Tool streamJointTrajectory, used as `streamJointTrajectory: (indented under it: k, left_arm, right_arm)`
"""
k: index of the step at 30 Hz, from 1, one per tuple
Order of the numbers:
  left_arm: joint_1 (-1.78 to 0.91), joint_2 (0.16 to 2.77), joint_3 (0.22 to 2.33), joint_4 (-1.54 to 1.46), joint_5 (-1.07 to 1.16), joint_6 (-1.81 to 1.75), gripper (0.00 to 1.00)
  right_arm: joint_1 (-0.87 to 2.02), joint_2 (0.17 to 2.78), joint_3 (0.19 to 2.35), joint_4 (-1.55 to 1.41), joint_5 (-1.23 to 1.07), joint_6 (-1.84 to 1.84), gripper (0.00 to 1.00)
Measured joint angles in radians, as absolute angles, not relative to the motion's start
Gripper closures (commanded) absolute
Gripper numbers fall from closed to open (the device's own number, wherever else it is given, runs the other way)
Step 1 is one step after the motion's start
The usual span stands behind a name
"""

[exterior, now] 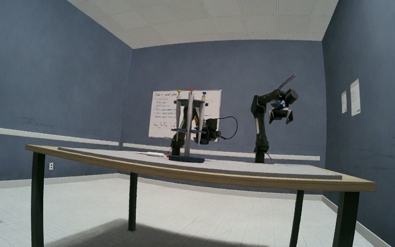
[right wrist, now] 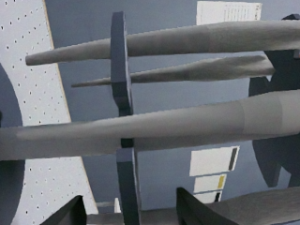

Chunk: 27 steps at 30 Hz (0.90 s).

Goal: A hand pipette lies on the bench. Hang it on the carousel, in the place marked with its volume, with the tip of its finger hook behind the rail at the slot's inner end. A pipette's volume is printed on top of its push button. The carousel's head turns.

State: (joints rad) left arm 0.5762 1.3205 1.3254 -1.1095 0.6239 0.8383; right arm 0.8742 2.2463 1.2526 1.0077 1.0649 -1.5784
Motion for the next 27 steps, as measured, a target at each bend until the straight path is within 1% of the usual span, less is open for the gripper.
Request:
streamJointTrajectory:
  k: [20, 27]
  left_arm:
    - [0.576, 1.32, 1.325, -1.11, 0.624, 0.838, 0.0]
    - [0.576, 1.32, 1.325, -1.11, 0.624, 0.838, 0.0]
  right_arm:
    - [0.871, 2.246, 1.252, 1.003, 1.067, -1.575, 0.51]
    - [0.908, 2.226, 1.21, 1.005, 1.092, -1.573, 0.51]
